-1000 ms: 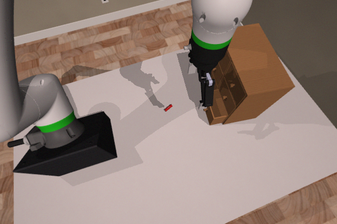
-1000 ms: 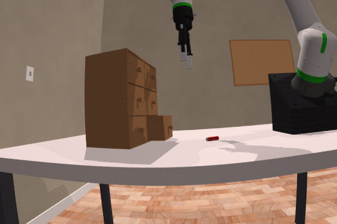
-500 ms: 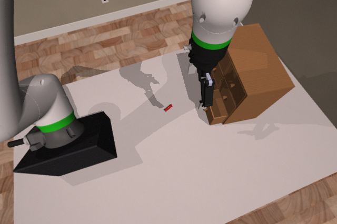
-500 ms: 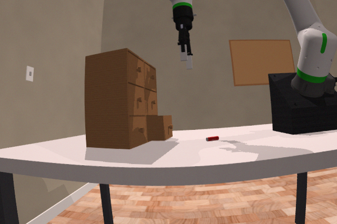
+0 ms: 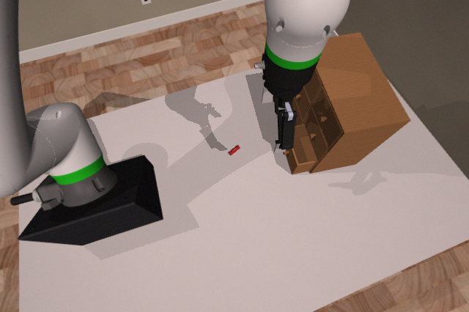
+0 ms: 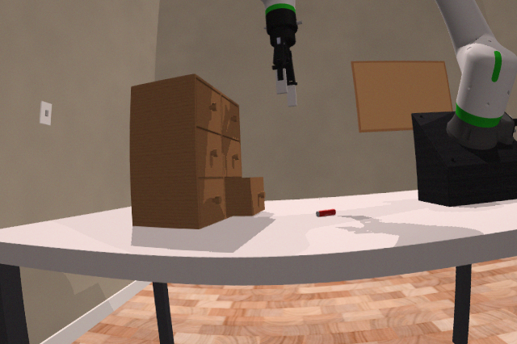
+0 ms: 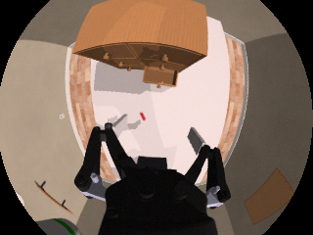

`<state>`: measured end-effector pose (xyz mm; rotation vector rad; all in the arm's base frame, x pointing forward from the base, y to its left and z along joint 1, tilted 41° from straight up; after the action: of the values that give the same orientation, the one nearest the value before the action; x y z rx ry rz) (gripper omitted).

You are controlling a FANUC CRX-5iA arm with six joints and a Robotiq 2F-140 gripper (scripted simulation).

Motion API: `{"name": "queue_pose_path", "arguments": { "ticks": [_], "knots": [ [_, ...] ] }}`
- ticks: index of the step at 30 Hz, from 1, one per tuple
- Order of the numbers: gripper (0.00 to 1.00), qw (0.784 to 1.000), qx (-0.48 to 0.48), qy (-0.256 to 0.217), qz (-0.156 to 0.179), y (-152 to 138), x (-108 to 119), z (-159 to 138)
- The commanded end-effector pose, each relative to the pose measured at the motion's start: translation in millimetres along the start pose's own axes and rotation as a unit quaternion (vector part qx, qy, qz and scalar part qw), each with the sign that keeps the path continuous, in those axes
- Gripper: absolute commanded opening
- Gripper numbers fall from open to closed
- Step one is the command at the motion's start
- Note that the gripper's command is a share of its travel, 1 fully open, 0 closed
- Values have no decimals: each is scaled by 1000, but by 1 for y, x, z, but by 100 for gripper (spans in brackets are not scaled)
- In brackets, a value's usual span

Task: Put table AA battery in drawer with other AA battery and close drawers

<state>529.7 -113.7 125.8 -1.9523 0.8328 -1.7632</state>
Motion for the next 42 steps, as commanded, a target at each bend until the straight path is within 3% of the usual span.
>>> {"name": "queue_pose_path", "arguments": {
  "ticks": [1,24,42],
  "knots": [
    [100,1000,-13,0,0,0,0,-1],
    [100,992,-124,0,0,1,-4,-13],
    [100,959,-283,0,0,1,-11,-30]
  ]
}}
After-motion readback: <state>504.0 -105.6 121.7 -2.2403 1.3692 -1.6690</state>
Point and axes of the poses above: the point where the finger pads meet when closed, its own x axis back along the fingers, its own y axis across the jaws, z = x × y, the point moved 5 cm from there along x, back along the fingers, and after that the axes turned 4 degrees about -x, right-handed, at the moved point
